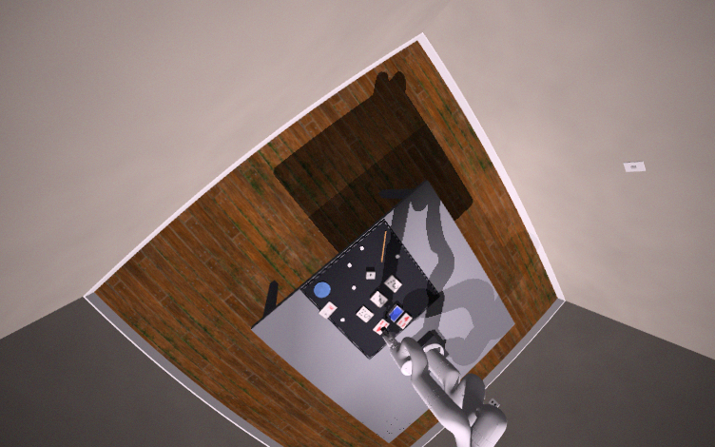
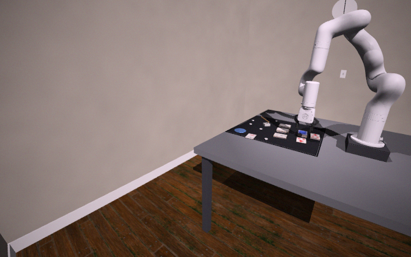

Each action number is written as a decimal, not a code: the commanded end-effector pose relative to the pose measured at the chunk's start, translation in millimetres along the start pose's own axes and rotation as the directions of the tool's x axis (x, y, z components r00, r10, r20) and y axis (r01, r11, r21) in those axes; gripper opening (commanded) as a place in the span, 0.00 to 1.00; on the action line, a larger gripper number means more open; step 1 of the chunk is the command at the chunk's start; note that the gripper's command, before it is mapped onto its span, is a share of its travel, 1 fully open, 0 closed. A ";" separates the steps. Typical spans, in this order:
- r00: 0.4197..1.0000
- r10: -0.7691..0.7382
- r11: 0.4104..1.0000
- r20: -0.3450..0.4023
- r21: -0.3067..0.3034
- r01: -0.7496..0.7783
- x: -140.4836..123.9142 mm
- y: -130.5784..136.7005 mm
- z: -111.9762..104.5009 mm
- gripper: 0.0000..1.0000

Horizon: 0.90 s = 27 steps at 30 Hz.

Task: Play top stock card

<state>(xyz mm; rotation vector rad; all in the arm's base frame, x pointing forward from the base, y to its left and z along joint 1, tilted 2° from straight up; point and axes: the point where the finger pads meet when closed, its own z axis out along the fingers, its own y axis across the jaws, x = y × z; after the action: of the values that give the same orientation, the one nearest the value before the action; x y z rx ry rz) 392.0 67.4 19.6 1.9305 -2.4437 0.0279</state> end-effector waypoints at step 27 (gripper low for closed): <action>0.960 -0.281 0.960 0.006 -0.001 0.281 -0.6 0.6 11.2 0.86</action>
<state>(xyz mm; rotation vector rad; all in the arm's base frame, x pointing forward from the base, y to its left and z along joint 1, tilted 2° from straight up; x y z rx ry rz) 390.8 67.7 10.4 2.2576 -2.1452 0.0136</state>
